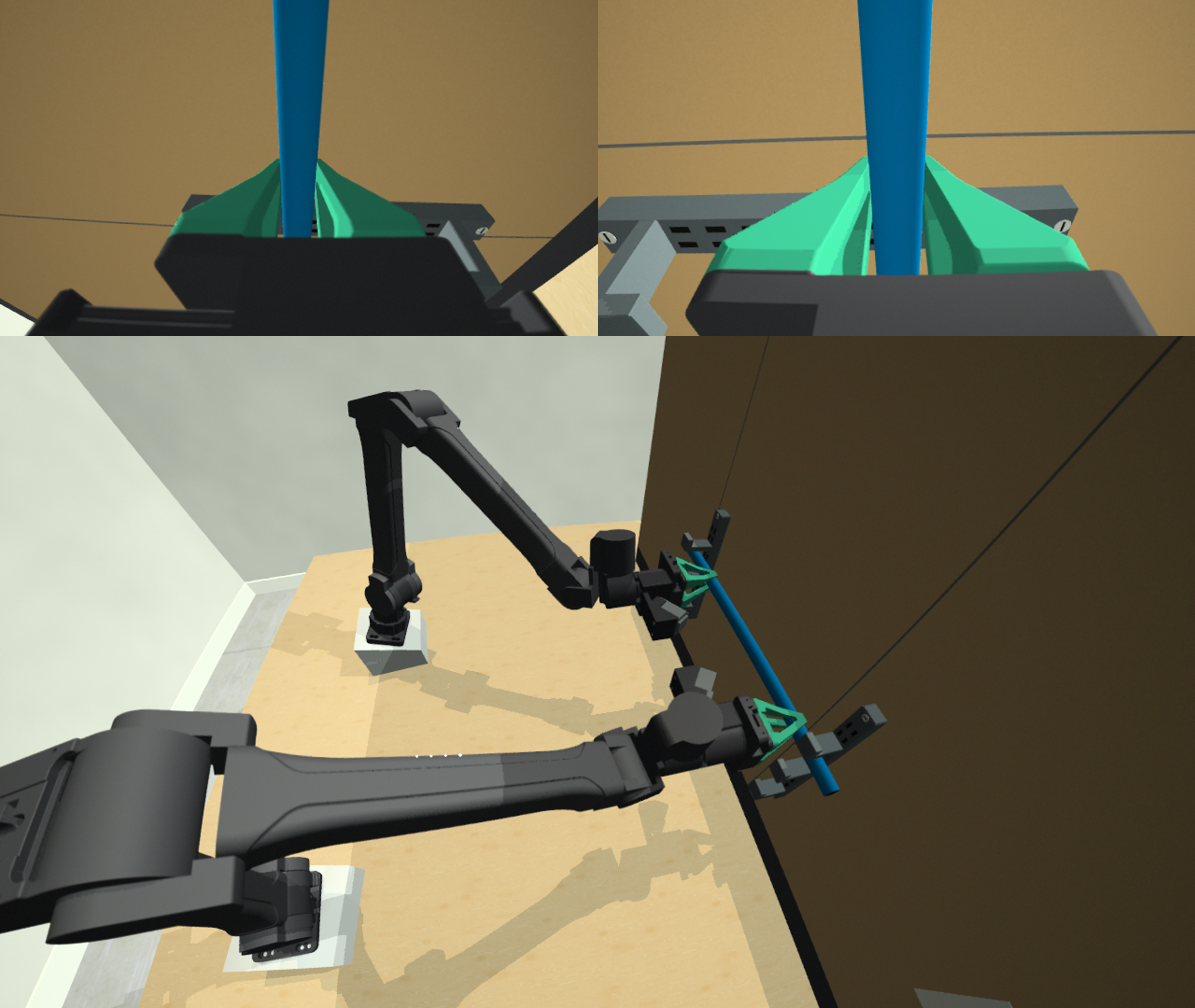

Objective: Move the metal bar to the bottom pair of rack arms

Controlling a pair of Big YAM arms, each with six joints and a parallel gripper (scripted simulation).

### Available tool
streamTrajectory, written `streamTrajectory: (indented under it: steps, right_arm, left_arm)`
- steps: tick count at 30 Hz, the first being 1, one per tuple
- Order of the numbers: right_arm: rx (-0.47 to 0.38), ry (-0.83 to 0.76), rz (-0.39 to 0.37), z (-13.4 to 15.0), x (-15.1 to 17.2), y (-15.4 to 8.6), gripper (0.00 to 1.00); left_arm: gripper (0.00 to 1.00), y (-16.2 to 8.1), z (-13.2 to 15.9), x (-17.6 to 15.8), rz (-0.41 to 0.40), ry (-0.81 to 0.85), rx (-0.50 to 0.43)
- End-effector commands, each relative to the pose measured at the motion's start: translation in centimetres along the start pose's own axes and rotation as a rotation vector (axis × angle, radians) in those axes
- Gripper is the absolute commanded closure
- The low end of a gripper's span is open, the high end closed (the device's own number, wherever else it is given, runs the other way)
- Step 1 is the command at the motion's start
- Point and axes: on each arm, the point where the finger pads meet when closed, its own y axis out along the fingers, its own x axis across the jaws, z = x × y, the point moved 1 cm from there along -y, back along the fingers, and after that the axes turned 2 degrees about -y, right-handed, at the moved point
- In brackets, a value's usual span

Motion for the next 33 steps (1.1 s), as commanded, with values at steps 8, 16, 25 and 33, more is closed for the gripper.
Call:
streamTrajectory:
  steps: [8,16,25,33]
  right_arm:
    - [0.014,0.023,0.042,0.6,-0.9,-0.1,1.0]
    - [0.014,0.023,0.042,0.5,-0.8,-0.9,1.0]
    - [0.014,0.023,0.042,0.4,-0.9,-1.5,1.0]
    - [0.014,0.023,0.042,0.4,-1.5,-2.1,1.0]
  left_arm:
    - [1.0,-0.4,0.5,1.3,-0.041,-0.04,0.01]
    - [1.0,-1.2,0.6,1.2,-0.041,-0.04,0.01]
    - [1.0,-1.8,0.7,1.4,-0.041,-0.04,0.01]
    - [1.0,-2.5,0.8,1.9,-0.041,-0.04,0.01]
